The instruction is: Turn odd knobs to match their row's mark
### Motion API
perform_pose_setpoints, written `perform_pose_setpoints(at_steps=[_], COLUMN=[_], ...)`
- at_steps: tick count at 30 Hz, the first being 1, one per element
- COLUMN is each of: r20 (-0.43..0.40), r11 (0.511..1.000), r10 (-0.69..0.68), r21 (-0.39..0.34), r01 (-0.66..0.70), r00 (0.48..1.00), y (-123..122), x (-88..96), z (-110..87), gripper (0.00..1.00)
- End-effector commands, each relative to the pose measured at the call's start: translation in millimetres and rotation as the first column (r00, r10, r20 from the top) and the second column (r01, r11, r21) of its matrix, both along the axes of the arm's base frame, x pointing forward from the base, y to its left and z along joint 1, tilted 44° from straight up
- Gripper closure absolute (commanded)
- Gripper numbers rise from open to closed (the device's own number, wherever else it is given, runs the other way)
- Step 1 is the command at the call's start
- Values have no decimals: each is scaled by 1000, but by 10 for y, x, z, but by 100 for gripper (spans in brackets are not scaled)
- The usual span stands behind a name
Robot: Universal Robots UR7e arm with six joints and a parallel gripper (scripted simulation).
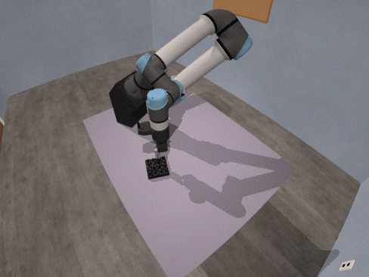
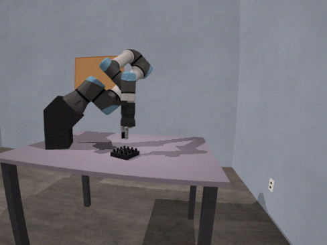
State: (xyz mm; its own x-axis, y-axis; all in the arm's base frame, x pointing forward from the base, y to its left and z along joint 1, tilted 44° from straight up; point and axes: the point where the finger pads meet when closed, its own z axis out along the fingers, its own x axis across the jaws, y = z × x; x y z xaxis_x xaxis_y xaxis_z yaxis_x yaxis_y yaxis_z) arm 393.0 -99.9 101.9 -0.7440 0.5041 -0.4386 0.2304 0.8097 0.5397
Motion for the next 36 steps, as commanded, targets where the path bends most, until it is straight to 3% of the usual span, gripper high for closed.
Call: perform_pose_setpoints(at_steps=[1,36], r20=[0,0], r11=[1000,1000], r10=[0,0], r21=[-1,-1], r01=[0,0], r00=[1000,1000], y=[7,116], x=[20,255], z=[-19,-272], gripper=[54,54])
